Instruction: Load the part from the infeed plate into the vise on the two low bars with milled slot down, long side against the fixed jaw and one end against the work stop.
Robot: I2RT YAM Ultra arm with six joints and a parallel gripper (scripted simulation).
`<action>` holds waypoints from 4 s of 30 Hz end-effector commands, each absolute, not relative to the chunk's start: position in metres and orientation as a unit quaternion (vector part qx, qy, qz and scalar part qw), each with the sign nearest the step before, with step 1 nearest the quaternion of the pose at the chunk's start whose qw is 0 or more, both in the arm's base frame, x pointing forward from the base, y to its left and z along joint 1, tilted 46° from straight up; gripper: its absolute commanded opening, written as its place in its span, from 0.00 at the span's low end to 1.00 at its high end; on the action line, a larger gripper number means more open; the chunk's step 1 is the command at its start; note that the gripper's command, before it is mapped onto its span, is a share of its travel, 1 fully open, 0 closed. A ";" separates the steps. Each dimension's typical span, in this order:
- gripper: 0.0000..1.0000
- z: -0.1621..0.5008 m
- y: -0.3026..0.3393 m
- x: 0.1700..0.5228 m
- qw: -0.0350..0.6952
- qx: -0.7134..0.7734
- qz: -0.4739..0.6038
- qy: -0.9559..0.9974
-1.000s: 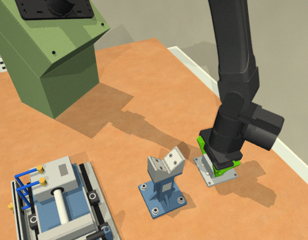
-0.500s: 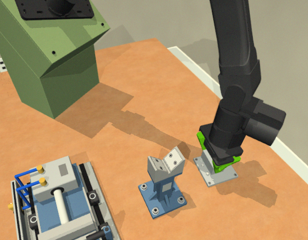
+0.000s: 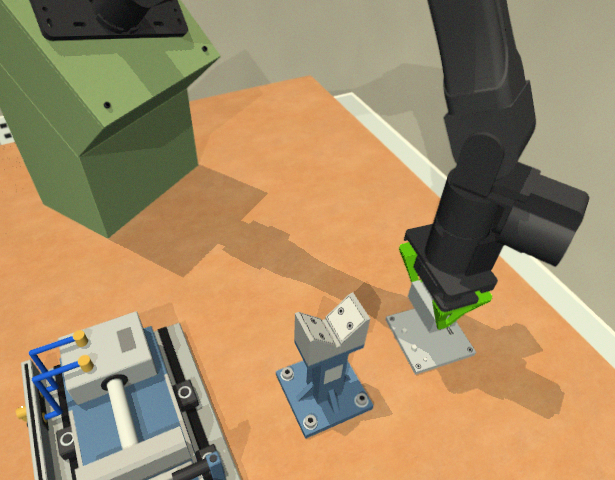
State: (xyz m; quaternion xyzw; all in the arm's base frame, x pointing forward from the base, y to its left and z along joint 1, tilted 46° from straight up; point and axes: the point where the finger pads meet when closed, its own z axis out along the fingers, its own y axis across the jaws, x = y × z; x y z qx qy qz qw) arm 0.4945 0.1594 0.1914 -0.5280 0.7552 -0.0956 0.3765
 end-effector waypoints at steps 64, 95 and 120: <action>0.00 0.326 0.113 0.384 0.401 -0.521 -0.104 0.746; 0.00 0.326 0.113 0.384 0.401 -0.521 -0.104 0.746; 0.00 0.305 0.095 0.389 0.387 -0.530 -0.104 0.747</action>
